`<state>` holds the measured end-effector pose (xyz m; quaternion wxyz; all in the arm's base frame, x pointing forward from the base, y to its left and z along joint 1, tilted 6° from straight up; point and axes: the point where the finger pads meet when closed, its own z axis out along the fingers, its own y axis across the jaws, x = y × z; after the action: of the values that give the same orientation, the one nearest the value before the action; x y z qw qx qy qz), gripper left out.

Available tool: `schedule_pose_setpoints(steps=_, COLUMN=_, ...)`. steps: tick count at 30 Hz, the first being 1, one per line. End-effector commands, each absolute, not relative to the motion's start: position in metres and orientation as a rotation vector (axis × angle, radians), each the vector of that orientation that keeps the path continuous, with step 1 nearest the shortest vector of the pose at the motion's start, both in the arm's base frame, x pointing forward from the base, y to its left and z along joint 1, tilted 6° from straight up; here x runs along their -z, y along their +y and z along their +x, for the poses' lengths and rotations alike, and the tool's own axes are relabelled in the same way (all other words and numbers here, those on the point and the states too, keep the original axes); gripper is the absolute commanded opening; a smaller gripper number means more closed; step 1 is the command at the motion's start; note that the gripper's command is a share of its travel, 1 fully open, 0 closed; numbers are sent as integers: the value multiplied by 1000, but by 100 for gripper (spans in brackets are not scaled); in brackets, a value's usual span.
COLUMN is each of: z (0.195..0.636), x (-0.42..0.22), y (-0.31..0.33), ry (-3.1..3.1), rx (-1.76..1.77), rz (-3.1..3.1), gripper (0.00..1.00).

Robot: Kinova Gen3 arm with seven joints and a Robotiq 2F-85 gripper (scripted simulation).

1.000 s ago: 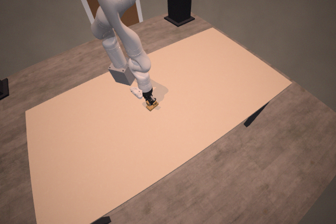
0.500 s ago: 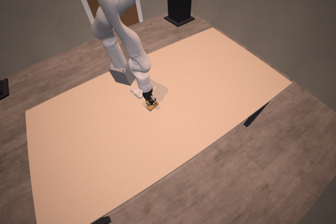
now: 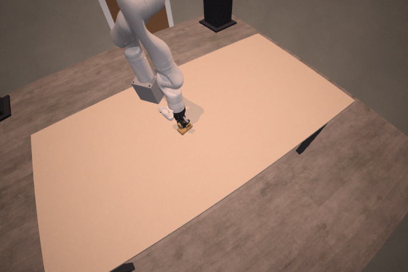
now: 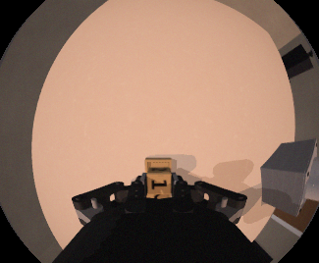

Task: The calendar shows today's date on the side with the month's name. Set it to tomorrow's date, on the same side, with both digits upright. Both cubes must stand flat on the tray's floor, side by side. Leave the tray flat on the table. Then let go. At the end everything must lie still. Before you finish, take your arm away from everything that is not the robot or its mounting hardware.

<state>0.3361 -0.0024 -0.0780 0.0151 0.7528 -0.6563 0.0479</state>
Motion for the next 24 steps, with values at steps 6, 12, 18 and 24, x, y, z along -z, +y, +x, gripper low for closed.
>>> schedule_pose_setpoints(steps=6, z=339, x=85, y=-4, ry=-2044, rx=-158, rz=2342, gripper=26)
schedule_pose_setpoints(steps=12, z=339, x=91, y=-5, ry=-2044, rx=-158, rz=2342, gripper=26)
schedule_pose_setpoints(steps=18, z=339, x=94, y=-5, ry=-2044, rx=-158, rz=2342, gripper=26)
schedule_pose_setpoints(steps=24, z=339, x=96, y=-5, ry=-2044, rx=-157, rz=2342, gripper=26)
